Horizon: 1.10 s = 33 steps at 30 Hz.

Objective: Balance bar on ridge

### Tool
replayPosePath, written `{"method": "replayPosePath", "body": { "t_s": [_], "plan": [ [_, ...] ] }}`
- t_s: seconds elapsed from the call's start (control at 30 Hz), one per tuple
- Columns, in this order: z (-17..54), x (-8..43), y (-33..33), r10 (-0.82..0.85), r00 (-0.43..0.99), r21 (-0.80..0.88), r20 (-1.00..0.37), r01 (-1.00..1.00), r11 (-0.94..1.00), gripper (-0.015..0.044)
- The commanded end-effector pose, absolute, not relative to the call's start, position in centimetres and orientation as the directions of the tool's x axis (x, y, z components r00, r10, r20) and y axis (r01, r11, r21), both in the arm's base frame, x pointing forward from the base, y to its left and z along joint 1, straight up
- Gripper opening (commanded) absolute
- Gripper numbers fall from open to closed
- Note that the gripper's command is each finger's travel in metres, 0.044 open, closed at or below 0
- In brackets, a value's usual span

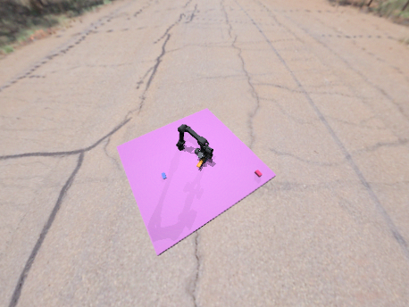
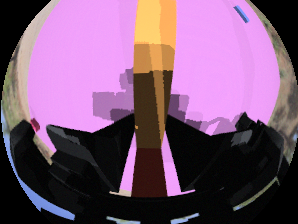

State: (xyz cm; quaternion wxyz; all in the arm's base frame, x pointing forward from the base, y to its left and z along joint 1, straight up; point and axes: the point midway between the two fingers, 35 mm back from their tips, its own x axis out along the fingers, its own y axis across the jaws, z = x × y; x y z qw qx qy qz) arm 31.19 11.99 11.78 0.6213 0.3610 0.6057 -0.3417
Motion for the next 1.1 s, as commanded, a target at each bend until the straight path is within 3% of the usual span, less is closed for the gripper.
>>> {"method": "replayPosePath", "body": {
  "t_s": [0.0, 1.07],
  "plan": [
    [11.7, 31.22, 12.01, 0.013, 0.034, 0.036, -0.999, 0.865, 0.501, 0.0],
    [11.43, 31.2, 11.98, 0.013, 0.034, 0.036, -0.999, 0.865, 0.501, 0.0]
  ]
}}
